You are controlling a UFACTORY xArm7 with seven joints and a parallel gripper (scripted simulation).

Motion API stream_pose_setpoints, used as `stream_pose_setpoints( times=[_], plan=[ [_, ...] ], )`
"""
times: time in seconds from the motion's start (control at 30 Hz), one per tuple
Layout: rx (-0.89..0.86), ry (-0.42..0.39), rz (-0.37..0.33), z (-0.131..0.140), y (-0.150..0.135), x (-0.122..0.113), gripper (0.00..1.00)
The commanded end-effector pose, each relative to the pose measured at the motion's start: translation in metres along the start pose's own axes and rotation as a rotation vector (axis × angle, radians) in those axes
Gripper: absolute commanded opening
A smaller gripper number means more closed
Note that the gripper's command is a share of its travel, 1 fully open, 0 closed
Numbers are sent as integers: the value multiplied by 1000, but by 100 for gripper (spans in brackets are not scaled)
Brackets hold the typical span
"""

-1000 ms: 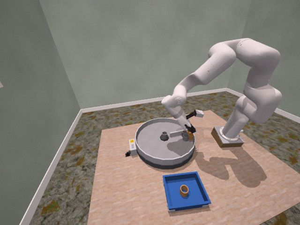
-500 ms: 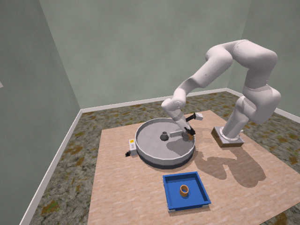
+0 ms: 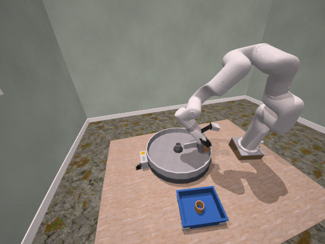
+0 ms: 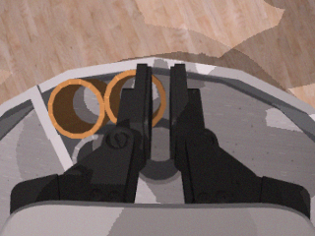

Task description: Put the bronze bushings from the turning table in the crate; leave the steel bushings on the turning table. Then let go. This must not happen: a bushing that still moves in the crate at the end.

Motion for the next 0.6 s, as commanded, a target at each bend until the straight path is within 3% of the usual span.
stream_pose_setpoints(
  times=[0.0,0.57],
  plan=[
    [0,-3,1,3,0,2,10],
    [0,-3,1,5,1,4,10]
  ],
)
Point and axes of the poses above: the point where the finger pads meet when closed, its own x axis out along the fingers, its own y axis across the jaws, z = x × y, the point moved 9 cm from there along -x, back along the fingers, and after that the axes turned 8 degrees about x, right-handed, at the moved point
